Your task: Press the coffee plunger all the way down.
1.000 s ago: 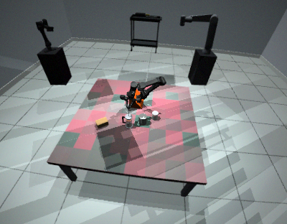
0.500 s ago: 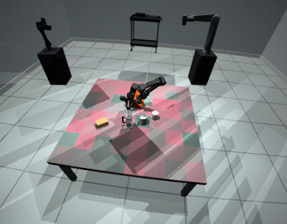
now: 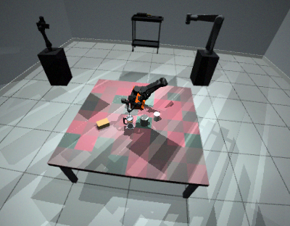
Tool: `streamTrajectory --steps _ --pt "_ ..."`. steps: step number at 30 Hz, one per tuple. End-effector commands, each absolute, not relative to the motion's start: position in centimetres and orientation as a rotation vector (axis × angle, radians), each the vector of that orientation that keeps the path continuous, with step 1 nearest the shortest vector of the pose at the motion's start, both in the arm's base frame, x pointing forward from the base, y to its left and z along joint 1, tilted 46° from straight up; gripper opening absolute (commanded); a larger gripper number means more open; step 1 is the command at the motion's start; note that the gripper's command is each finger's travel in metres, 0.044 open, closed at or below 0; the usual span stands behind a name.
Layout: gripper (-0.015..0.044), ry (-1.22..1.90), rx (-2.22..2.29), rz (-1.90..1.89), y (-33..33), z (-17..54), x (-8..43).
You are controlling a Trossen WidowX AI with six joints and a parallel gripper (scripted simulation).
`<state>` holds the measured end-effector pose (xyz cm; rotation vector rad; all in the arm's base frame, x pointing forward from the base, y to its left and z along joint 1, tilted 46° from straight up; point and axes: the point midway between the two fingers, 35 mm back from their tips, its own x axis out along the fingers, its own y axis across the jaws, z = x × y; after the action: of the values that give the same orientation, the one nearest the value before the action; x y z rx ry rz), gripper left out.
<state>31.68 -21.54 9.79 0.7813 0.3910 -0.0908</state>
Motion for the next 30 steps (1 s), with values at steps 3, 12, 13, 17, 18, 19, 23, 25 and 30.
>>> streamTrajectory --steps 3,12,13,17,18,19,23,25,30 --pt "0.0115 0.453 0.836 -0.065 -19.0 7.0 31.8" --pt "0.0115 0.451 0.837 -0.064 -18.1 6.0 32.2" --pt "0.0115 0.451 0.837 -0.064 -18.0 5.9 32.3" --pt "0.0115 0.450 0.838 -0.064 -17.5 5.5 32.5" --pt "0.0115 0.449 0.838 -0.064 -17.4 5.4 32.6" --pt "0.0115 0.449 0.838 -0.064 -17.3 5.3 32.6" --pt "0.0115 0.447 0.839 -0.063 -17.0 5.0 33.1" --pt "0.0115 0.447 0.839 -0.063 -17.0 4.9 33.3" --pt "0.0115 0.446 0.839 -0.063 -17.2 4.8 33.6"
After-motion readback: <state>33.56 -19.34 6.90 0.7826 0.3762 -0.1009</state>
